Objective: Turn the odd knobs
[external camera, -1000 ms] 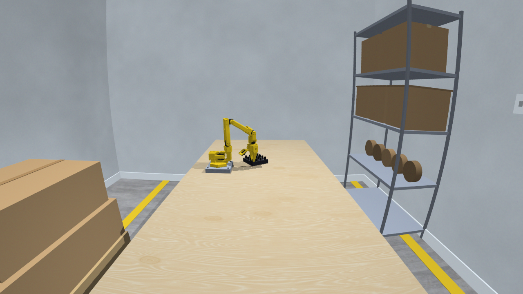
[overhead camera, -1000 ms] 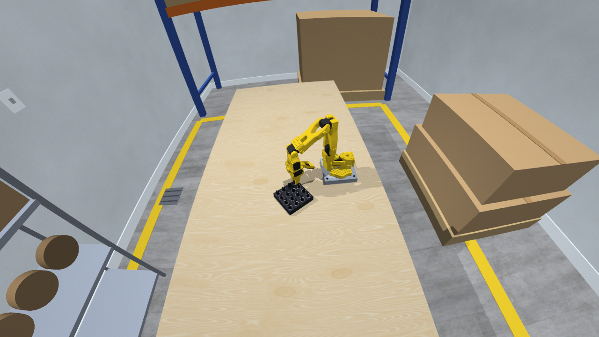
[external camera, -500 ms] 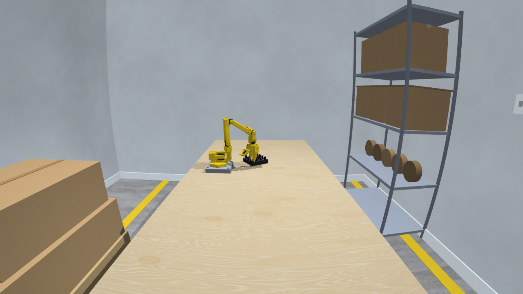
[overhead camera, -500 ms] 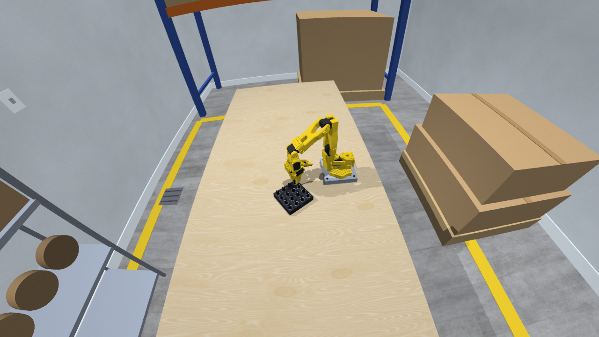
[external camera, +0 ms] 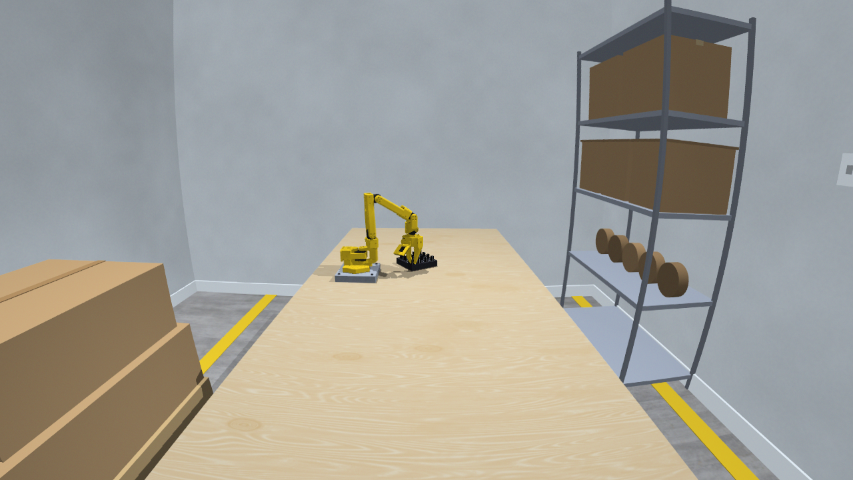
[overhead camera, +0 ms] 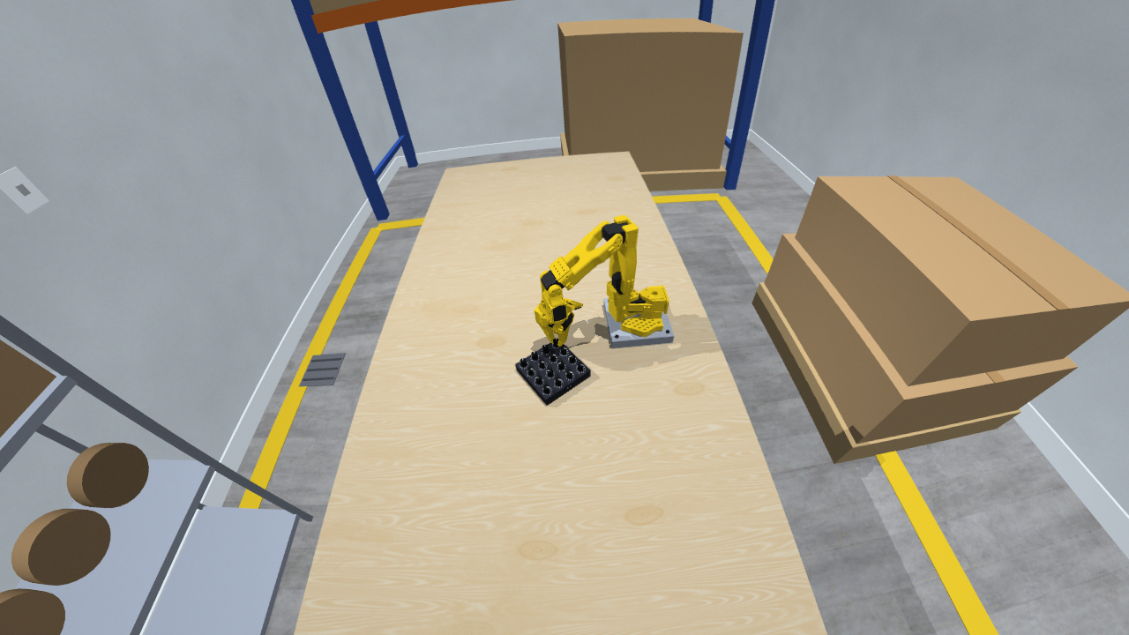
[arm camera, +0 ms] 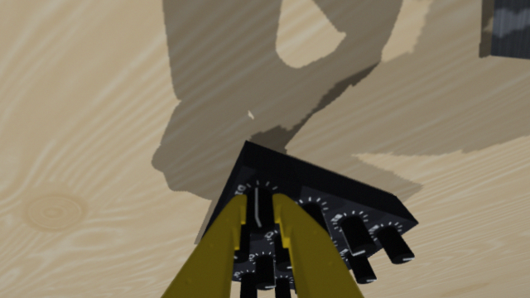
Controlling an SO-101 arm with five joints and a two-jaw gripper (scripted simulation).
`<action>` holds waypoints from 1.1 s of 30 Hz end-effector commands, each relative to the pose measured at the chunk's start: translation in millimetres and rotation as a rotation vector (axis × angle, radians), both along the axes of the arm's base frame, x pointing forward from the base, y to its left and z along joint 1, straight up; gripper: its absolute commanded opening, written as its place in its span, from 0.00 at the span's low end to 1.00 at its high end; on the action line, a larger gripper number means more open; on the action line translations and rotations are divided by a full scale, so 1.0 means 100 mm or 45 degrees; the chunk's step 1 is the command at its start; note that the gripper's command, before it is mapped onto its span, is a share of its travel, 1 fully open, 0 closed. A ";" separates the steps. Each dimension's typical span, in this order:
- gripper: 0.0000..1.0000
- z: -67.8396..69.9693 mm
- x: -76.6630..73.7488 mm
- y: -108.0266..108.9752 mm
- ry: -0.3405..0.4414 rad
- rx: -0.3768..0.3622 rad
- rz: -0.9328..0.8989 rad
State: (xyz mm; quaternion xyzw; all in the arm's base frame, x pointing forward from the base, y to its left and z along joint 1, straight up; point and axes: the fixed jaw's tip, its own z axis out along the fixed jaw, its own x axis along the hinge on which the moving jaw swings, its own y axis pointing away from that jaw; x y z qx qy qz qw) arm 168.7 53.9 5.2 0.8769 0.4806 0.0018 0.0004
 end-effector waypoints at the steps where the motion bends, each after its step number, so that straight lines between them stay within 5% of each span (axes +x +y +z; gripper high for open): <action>1: 0.01 -0.02 -0.01 -0.01 0.005 -0.002 0.052; 33: 0.01 -0.02 -0.01 0.01 0.005 -0.002 0.543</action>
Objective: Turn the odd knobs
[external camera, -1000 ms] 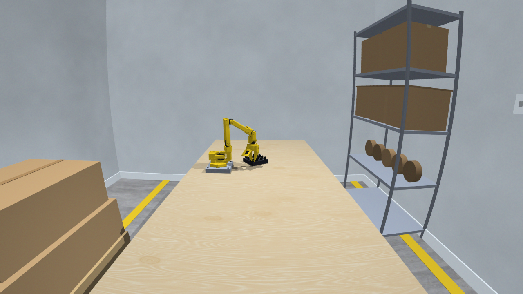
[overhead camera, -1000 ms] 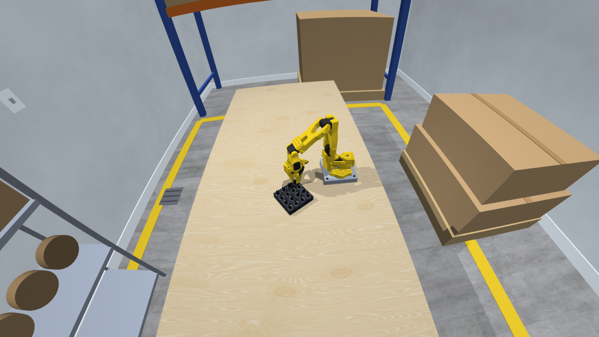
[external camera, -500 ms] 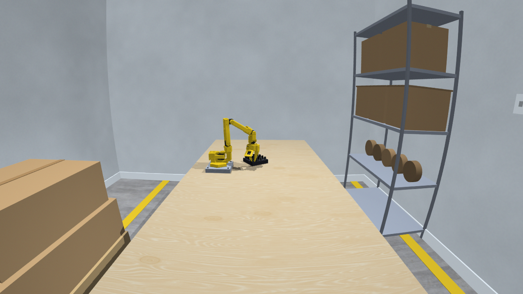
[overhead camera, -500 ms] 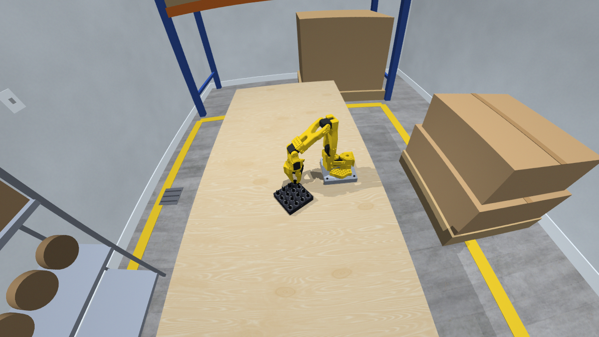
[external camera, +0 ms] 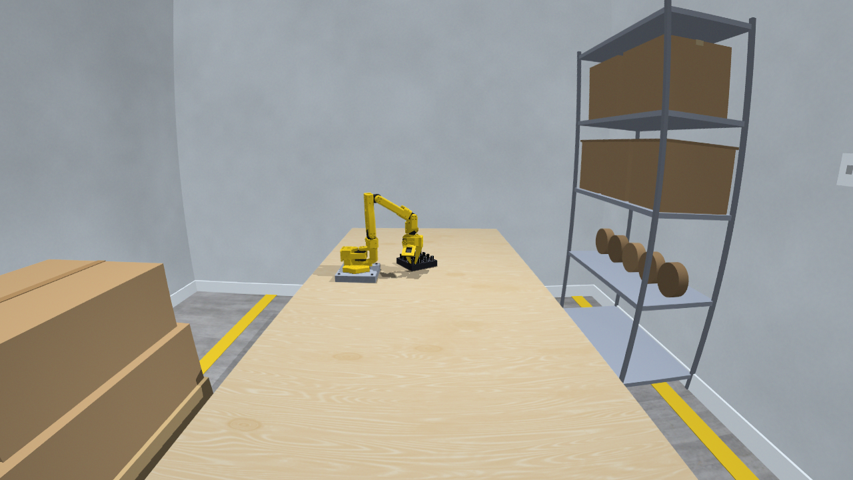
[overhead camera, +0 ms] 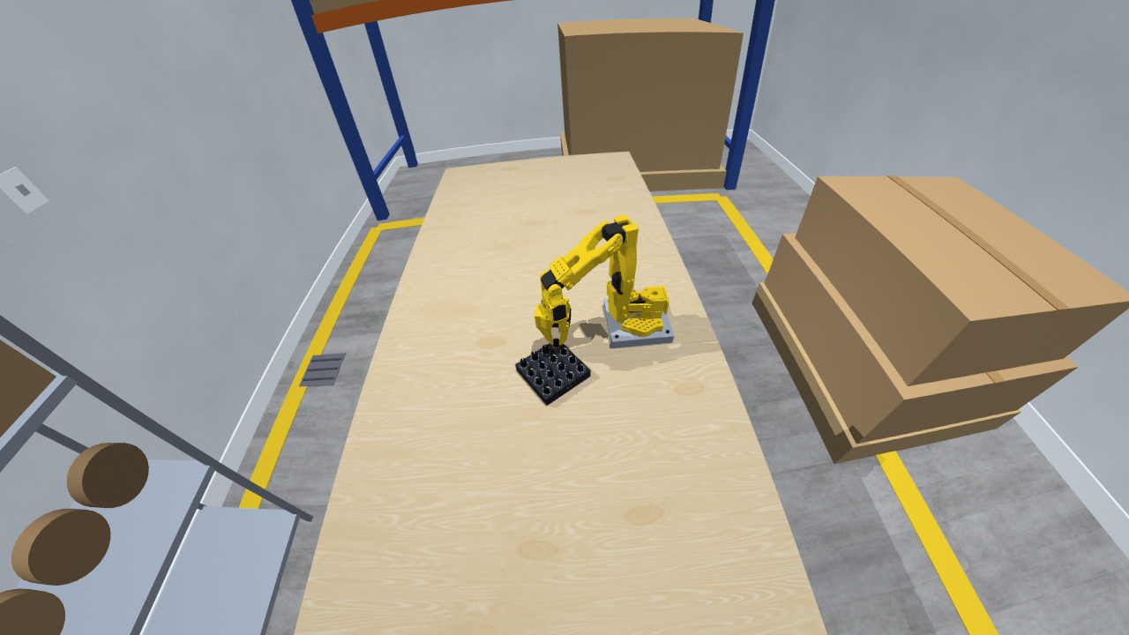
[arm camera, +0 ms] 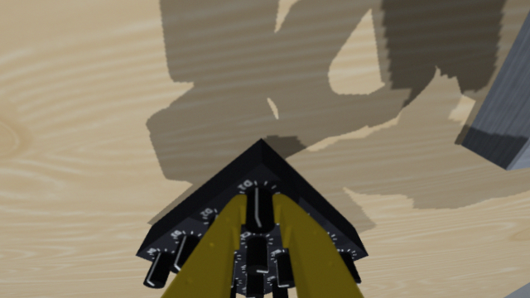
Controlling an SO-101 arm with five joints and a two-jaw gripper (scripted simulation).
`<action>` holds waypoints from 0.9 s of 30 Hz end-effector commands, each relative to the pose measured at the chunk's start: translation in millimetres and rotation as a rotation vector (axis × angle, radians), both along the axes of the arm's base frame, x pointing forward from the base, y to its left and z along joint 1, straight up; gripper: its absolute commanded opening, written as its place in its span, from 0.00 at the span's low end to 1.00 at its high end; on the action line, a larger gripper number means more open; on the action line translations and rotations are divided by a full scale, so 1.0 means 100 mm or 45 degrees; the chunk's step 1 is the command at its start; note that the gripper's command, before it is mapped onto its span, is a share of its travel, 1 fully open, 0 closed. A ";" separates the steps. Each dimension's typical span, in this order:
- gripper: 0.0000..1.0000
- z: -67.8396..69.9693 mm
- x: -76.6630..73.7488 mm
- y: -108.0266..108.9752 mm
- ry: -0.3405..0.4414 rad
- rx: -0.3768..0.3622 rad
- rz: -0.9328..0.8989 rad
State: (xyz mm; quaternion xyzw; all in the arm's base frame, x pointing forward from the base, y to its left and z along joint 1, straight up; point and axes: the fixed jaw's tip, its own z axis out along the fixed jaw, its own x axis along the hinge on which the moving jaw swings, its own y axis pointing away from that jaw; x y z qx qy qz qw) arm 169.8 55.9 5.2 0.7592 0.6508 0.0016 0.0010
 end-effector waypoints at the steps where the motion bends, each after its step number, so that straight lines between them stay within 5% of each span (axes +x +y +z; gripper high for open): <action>1: 0.01 -0.02 -0.02 -0.01 0.005 -0.001 0.015; 27: 0.01 -0.02 -0.02 -0.01 0.005 -0.001 0.036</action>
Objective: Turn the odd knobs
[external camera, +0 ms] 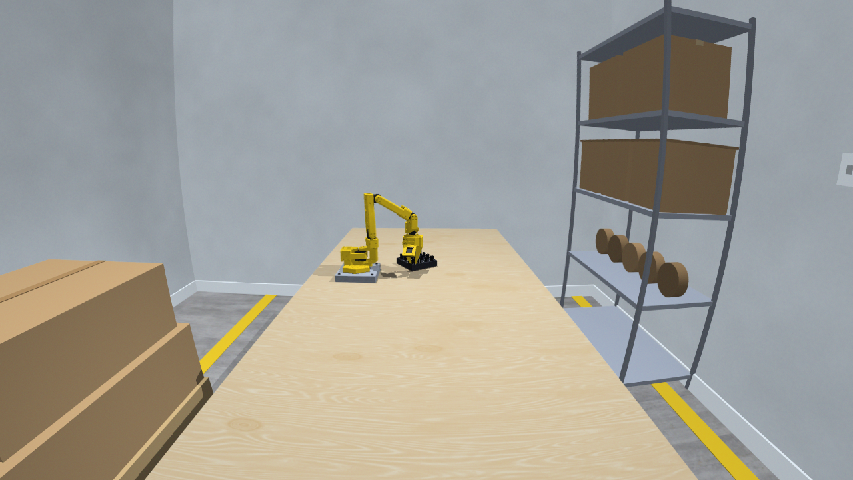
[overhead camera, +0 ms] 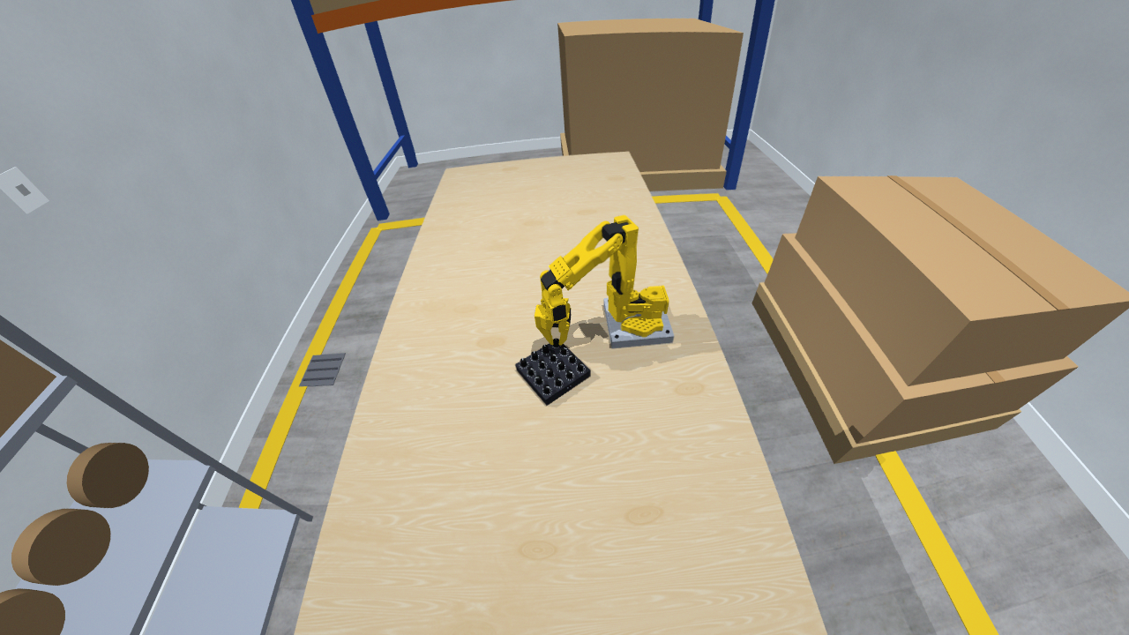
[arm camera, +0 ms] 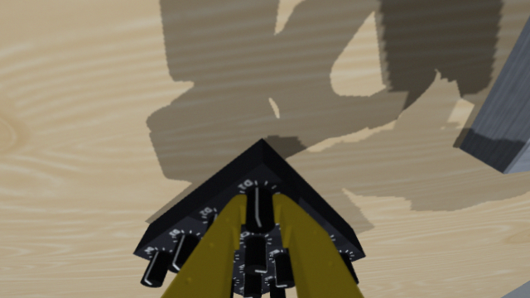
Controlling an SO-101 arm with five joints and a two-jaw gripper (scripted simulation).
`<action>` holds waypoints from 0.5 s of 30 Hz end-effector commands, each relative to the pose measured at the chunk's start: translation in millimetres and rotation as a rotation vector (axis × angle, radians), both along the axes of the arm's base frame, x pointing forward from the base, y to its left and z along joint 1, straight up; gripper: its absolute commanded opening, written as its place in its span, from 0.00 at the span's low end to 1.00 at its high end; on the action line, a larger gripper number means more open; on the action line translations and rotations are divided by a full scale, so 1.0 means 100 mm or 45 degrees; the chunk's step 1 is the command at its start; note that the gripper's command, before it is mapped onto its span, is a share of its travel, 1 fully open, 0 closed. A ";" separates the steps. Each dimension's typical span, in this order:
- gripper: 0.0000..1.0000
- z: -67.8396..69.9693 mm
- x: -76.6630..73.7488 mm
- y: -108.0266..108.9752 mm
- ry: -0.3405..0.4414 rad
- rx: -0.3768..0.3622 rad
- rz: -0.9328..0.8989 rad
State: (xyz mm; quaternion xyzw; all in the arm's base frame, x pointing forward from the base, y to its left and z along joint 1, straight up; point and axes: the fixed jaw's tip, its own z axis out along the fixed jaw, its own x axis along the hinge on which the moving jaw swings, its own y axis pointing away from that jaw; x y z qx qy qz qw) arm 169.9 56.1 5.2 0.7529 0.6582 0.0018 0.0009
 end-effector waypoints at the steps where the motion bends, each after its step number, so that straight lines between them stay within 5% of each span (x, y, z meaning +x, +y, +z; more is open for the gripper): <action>1: 0.01 -0.02 -0.02 -0.01 0.006 -0.001 0.011; 15: 0.05 -0.02 -0.02 -0.01 0.006 -0.001 0.011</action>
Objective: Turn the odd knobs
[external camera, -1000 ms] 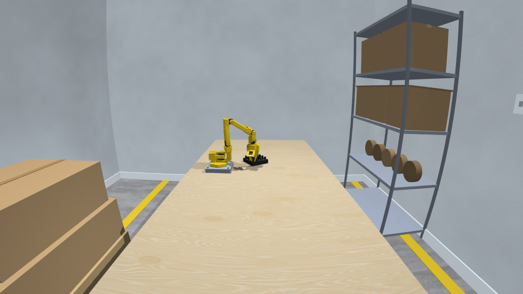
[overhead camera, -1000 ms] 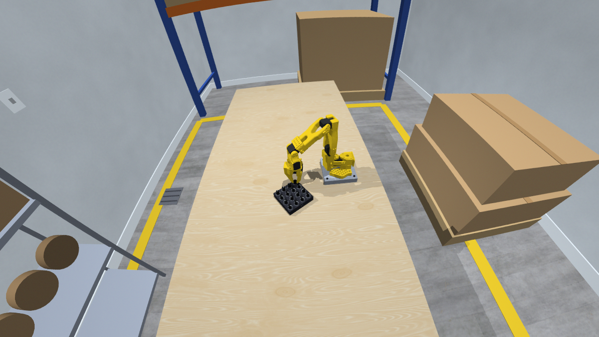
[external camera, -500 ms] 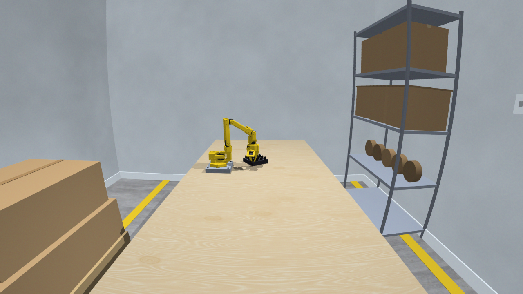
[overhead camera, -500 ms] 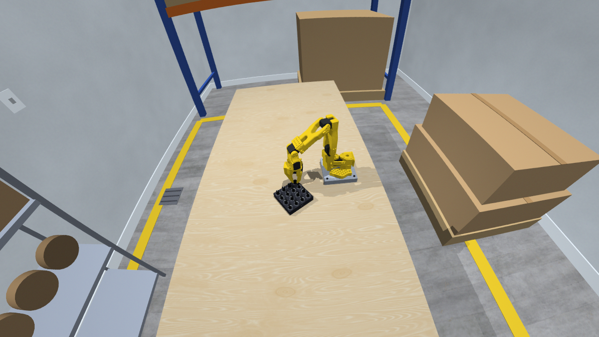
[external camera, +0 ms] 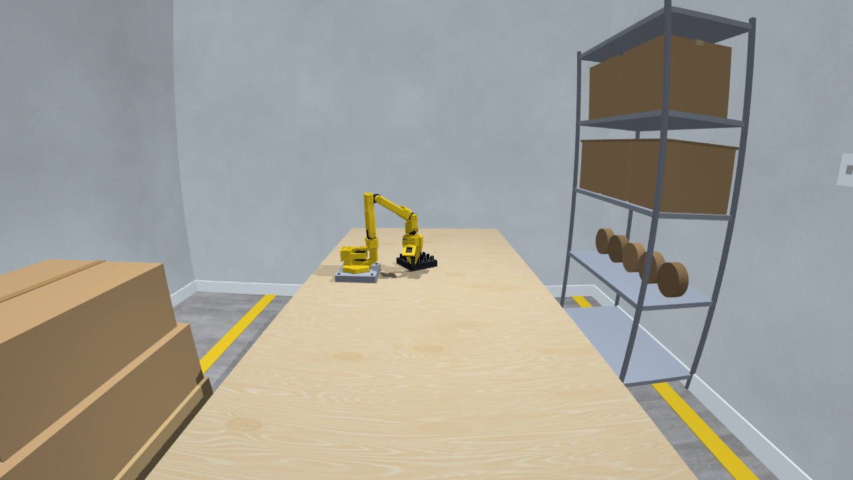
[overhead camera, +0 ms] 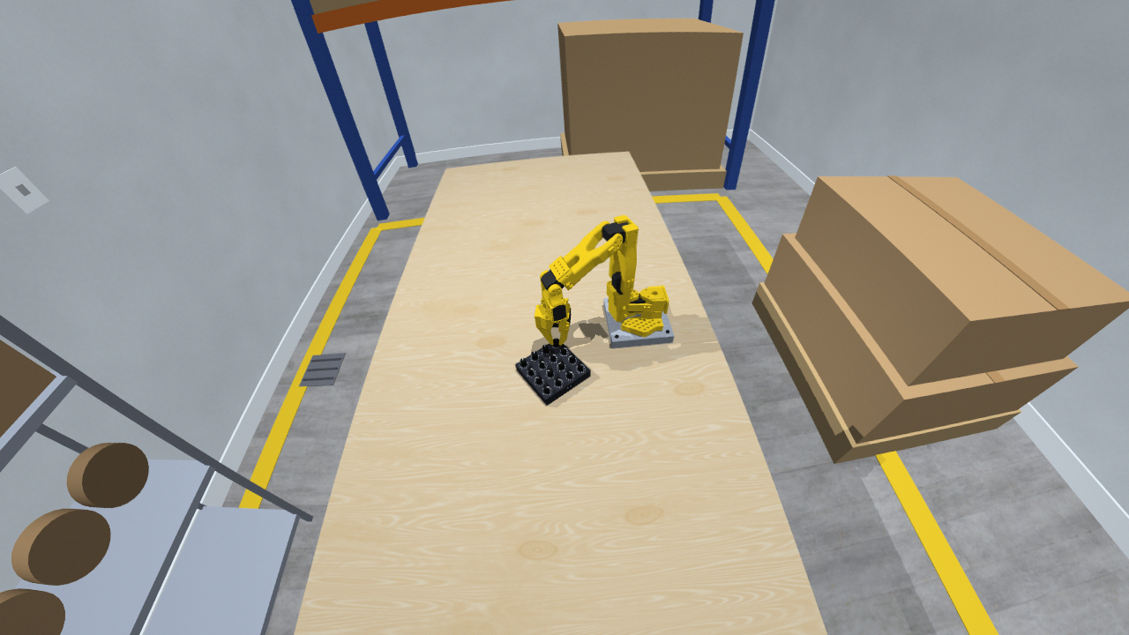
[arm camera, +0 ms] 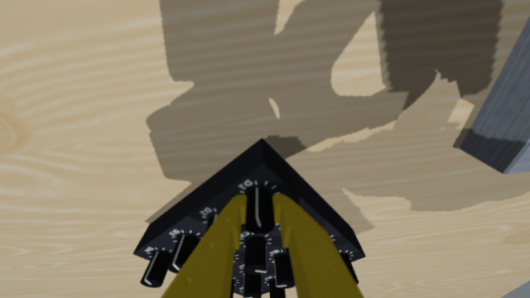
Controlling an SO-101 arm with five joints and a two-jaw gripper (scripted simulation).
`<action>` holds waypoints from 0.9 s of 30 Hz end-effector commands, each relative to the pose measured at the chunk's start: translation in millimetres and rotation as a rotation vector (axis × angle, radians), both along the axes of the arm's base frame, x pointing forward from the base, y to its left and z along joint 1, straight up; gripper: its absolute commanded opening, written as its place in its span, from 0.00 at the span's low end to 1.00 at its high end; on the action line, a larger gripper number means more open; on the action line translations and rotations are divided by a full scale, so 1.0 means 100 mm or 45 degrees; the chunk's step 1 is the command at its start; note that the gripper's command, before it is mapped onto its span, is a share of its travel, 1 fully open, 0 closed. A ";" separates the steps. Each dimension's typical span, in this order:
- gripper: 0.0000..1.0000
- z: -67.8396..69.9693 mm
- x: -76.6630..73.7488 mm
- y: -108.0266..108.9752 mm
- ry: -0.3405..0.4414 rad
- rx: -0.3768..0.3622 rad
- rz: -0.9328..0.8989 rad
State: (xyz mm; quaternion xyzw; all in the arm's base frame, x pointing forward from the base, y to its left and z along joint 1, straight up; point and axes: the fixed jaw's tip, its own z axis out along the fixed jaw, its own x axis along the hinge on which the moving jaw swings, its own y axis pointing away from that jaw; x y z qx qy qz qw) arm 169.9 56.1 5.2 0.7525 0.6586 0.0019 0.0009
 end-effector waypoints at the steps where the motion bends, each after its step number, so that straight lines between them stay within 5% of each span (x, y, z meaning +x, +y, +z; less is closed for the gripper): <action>1: 0.05 -0.02 -0.02 -0.01 0.006 -0.002 0.009; 27: 0.08 0.00 -0.02 -0.01 0.006 -0.002 0.009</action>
